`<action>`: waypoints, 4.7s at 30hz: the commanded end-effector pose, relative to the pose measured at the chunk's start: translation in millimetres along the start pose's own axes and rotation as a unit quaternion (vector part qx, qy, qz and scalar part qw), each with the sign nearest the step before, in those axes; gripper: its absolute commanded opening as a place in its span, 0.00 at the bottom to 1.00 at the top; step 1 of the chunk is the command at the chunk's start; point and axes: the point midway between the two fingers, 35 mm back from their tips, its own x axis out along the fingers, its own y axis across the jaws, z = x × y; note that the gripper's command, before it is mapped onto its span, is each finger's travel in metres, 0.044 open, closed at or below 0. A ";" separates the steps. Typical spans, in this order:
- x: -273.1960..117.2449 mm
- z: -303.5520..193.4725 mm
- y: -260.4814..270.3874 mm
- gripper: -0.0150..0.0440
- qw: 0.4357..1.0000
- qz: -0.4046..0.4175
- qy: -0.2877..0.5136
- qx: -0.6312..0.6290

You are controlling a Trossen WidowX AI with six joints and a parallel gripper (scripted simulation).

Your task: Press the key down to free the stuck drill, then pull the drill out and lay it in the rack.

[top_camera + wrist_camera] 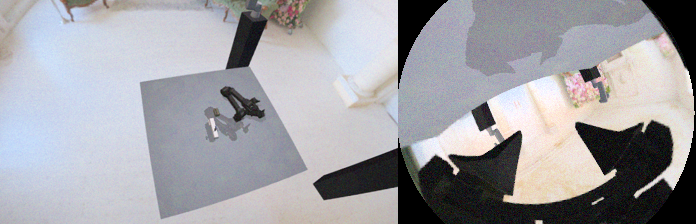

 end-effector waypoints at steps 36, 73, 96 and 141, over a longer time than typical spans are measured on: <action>-154.5 -19.2 140.0 0.25 0.661 0.181 -0.421 -0.595; -353.8 43.8 98.8 0.25 0.249 -0.346 -0.548 -0.720; -432.6 104.3 -11.7 0.25 0.055 -0.593 -0.259 -0.760; -434.7 129.7 -20.8 0.25 0.030 -0.604 -0.216 -0.767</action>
